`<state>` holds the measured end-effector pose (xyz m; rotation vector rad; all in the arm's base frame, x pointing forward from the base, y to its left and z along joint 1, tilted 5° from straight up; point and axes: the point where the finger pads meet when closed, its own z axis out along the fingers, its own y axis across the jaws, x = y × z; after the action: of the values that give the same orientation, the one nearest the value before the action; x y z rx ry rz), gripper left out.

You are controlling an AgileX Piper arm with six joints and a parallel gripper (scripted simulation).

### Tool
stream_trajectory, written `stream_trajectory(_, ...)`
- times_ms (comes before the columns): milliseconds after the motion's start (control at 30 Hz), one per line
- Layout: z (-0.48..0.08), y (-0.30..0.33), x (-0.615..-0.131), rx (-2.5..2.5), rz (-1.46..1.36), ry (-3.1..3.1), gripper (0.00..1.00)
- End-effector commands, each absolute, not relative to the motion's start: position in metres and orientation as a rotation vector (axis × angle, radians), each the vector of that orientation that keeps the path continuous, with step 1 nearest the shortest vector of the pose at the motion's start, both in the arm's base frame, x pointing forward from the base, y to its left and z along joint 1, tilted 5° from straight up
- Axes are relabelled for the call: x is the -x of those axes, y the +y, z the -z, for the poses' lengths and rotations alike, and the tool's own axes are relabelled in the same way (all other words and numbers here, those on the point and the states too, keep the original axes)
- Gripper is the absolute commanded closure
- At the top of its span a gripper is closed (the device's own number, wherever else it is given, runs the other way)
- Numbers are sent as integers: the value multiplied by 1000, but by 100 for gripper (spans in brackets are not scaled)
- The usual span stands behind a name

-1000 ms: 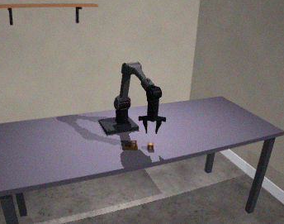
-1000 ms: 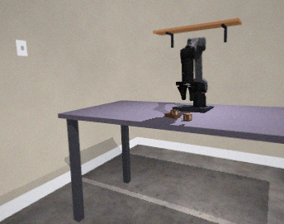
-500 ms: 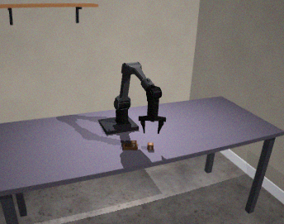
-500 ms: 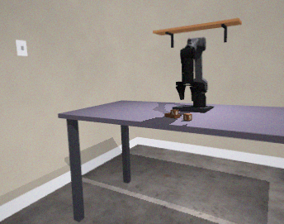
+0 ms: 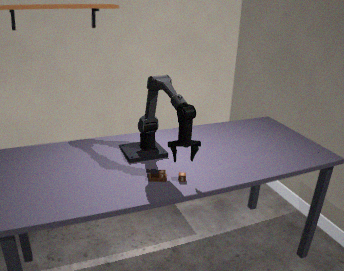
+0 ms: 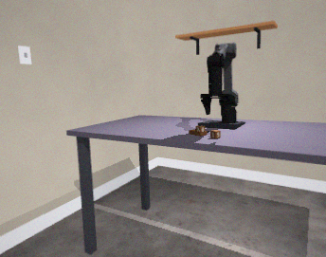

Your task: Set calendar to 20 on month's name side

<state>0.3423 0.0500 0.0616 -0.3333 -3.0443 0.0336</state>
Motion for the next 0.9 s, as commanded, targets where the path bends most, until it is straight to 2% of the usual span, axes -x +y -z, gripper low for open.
stream_trajectory(0, -60, 50, -342, 190, -26, -3055, 0)
stream_trajectory(433, -54, 50, -342, -1236, 35, -2800, 0)
stream_trajectory(867, -52, 50, -342, -1739, 56, -2525, 0)
